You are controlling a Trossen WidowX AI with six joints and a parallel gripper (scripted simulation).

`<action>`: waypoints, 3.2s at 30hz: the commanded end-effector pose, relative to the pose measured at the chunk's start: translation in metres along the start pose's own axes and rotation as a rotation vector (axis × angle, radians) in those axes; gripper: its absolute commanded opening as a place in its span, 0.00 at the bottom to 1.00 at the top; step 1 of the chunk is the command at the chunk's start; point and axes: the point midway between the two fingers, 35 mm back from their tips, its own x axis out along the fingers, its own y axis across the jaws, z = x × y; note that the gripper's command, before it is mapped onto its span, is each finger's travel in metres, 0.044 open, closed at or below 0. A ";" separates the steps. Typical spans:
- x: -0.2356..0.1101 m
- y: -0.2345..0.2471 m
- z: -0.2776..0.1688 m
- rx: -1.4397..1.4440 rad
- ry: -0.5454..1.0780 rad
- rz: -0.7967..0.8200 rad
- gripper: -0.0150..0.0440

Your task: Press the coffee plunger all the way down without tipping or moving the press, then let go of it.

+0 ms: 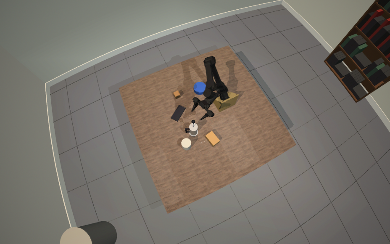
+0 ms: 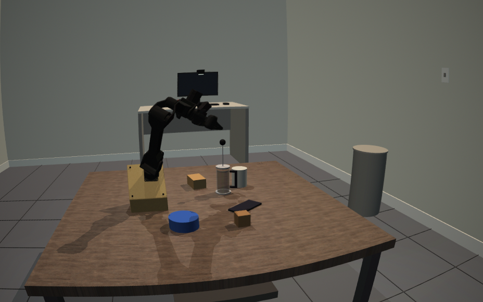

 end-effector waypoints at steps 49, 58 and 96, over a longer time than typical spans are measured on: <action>0.063 -0.004 -0.046 -0.026 0.016 -0.004 0.45; 0.063 -0.004 -0.047 -0.026 0.016 -0.004 0.45; 0.102 -0.003 -0.094 -0.026 0.019 -0.001 0.45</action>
